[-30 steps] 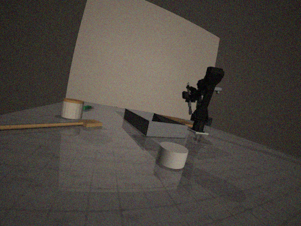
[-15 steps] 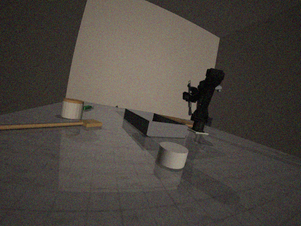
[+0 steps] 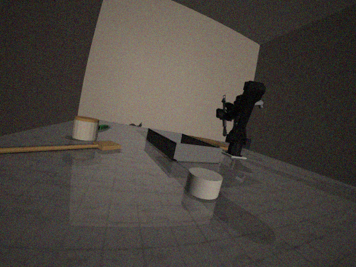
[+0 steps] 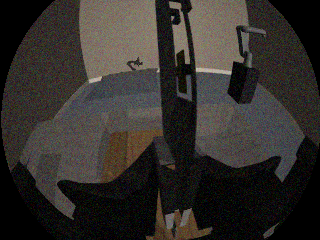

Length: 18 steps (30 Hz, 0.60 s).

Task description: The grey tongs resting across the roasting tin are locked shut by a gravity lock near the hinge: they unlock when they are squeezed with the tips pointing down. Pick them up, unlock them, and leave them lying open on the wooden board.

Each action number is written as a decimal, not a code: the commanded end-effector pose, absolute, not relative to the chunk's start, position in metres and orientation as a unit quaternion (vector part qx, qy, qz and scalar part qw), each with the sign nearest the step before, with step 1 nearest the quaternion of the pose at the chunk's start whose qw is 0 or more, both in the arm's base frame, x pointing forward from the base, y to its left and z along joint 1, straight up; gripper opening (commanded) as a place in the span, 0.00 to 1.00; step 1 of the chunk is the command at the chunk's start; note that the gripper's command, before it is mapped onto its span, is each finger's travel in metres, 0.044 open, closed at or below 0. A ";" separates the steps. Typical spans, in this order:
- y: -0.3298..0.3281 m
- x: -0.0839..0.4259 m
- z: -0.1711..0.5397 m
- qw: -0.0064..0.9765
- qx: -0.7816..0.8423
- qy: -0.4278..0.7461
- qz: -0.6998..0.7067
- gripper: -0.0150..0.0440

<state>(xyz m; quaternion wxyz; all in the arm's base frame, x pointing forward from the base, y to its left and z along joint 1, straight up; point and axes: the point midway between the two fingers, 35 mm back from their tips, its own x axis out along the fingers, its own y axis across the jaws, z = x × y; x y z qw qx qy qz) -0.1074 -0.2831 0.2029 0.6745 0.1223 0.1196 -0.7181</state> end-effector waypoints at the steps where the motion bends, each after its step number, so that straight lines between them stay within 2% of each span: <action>1: -0.283 -0.107 0.204 0.676 0.120 0.117 -0.718 0.00; 18: -0.285 -0.108 0.204 0.675 0.127 0.120 -0.717 0.00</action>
